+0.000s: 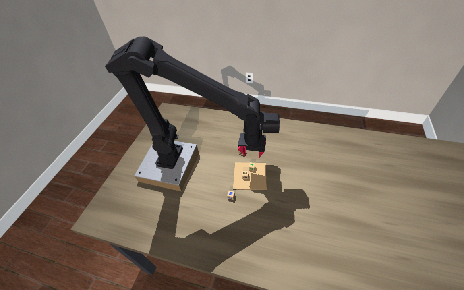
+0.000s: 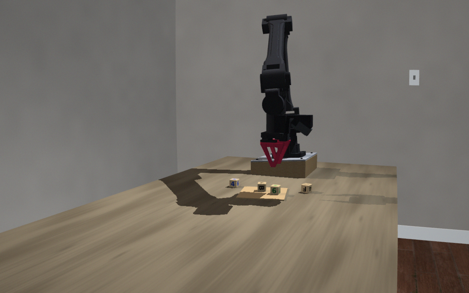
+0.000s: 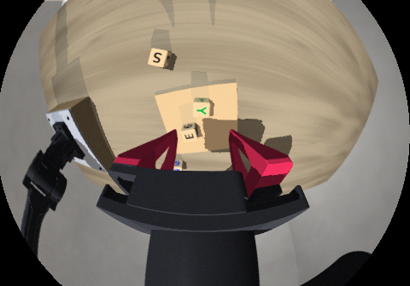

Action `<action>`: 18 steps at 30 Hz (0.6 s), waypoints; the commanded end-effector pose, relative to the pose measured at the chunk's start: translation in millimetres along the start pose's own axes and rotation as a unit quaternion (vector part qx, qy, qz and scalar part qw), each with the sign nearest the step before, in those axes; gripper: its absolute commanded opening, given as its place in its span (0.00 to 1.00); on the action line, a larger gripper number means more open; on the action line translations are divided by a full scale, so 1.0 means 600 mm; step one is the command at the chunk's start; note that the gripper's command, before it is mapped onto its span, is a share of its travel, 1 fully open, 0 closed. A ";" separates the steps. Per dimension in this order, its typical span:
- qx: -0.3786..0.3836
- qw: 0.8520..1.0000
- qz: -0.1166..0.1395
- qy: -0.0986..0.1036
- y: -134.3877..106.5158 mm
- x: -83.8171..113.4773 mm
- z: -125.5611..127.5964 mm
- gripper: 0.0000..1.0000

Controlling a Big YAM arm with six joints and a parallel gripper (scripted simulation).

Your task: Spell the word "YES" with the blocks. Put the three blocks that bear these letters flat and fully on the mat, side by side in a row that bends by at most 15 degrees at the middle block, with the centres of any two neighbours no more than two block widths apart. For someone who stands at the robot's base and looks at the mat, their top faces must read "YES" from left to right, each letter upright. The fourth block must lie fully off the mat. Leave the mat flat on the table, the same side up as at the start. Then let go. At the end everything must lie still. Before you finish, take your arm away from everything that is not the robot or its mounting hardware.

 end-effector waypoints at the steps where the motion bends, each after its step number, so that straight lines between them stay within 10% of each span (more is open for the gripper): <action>1: -0.005 0.999 -0.006 -0.032 0.006 0.051 -0.028 0.61; 7: -0.003 1.000 -0.004 -0.018 0.007 0.038 -0.029 0.61; 8: -0.003 1.000 -0.003 -0.015 0.007 0.035 -0.025 1.00; 18: -0.003 1.000 -0.003 -0.016 0.007 0.035 -0.026 1.00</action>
Point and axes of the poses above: the point where the finger pads meet when closed, its own x axis back along the fingers, its own z axis across the jaws, y = z × x, the point moved 10 cm from there along x, back along the fingers
